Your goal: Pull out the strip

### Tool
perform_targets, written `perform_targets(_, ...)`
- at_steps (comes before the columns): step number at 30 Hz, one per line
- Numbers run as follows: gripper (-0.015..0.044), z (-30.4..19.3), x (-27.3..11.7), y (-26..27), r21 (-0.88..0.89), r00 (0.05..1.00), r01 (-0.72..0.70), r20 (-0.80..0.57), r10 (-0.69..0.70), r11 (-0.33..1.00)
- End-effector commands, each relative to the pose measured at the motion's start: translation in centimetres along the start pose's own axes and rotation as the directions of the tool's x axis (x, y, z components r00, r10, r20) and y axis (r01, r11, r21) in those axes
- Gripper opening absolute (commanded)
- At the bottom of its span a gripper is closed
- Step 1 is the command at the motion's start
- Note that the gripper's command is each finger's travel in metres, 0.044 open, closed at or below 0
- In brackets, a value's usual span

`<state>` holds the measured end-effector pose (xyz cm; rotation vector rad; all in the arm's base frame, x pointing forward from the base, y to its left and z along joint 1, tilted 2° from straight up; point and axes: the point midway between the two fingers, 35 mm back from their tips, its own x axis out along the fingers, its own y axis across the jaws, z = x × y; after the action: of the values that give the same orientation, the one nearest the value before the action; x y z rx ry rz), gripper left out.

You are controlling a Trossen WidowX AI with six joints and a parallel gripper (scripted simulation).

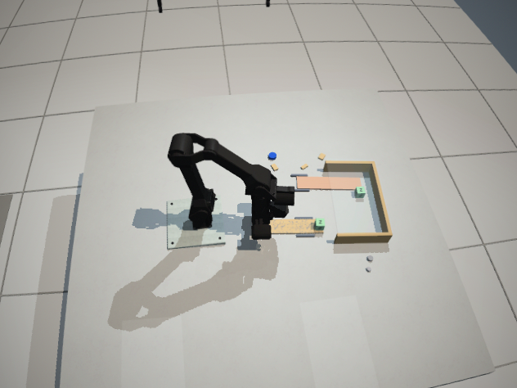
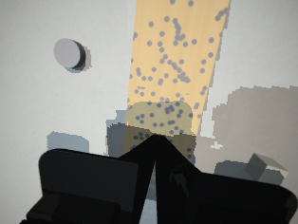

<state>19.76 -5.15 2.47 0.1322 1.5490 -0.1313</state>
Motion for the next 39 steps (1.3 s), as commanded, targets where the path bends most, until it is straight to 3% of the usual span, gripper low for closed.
perform_targets(1, 0.0000, -0.8, 0.4, 0.0, -0.006, 1.000, 0.004, -0.029, -0.004, 1.000)
perform_targets(10, 0.0000, -0.8, 0.4, 0.0, -0.006, 1.000, 0.004, -0.029, -0.004, 1.000)
perform_targets(15, 0.0000, 0.2, -4.0, 0.0, -0.005, 1.000, 0.003, -0.026, -0.003, 1.000)
perform_targets(20, 0.0000, 0.2, -4.2, 0.0, -0.006, 1.000, 0.004, -0.028, -0.004, 1.000)
perform_targets(36, 0.0420, 5.9, -4.4, 0.0, 0.040, 1.000, 0.005, -0.023, -0.004, 0.999)
perform_targets(39, 0.0440, 6.9, -4.5, -0.1, 0.040, 1.000, 0.005, -0.022, -0.004, 0.999)
